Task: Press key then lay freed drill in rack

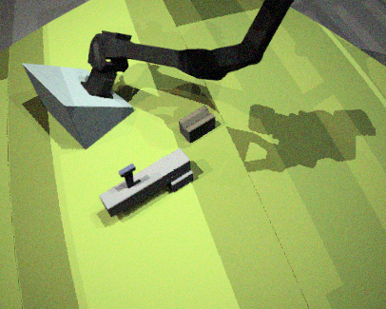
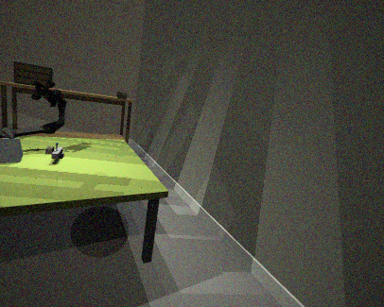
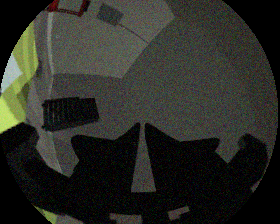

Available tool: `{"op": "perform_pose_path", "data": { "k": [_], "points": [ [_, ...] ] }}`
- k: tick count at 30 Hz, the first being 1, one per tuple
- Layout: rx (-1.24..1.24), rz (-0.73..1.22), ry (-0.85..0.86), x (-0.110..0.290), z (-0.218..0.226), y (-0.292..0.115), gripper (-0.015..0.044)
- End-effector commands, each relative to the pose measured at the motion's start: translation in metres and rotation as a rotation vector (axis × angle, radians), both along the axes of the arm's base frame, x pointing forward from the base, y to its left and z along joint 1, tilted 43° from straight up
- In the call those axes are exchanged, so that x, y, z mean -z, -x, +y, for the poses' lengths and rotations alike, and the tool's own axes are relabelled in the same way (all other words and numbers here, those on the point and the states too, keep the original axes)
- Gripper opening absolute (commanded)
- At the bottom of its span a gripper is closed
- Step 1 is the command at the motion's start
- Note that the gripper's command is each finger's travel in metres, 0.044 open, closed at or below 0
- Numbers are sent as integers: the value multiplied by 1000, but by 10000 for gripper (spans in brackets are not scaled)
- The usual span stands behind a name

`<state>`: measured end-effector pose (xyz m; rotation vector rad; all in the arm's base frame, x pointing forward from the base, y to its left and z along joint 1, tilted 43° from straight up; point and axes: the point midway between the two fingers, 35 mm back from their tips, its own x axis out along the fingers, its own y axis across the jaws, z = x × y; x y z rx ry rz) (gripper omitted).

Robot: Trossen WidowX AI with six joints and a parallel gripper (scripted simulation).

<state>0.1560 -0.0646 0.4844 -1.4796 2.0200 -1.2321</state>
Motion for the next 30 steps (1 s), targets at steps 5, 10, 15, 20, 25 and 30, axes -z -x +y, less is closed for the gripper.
{"op": "perform_pose_path", "data": {
  "k": [5, 10, 15, 20, 25, 30],
  "points": [
    [-252, -456, -98, -10, -20, 94, 0],
    [-407, -737, -242, 4, -60, 134, 0],
    [-492, -946, -397, 27, -101, 146, 0],
    [-546, -1136, -606, 60, -148, 139, 0],
    [-559, -1273, -814, 98, -182, 115, 0],
    [-517, -1385, -1103, 150, -213, 72, 0]
  ]
}}
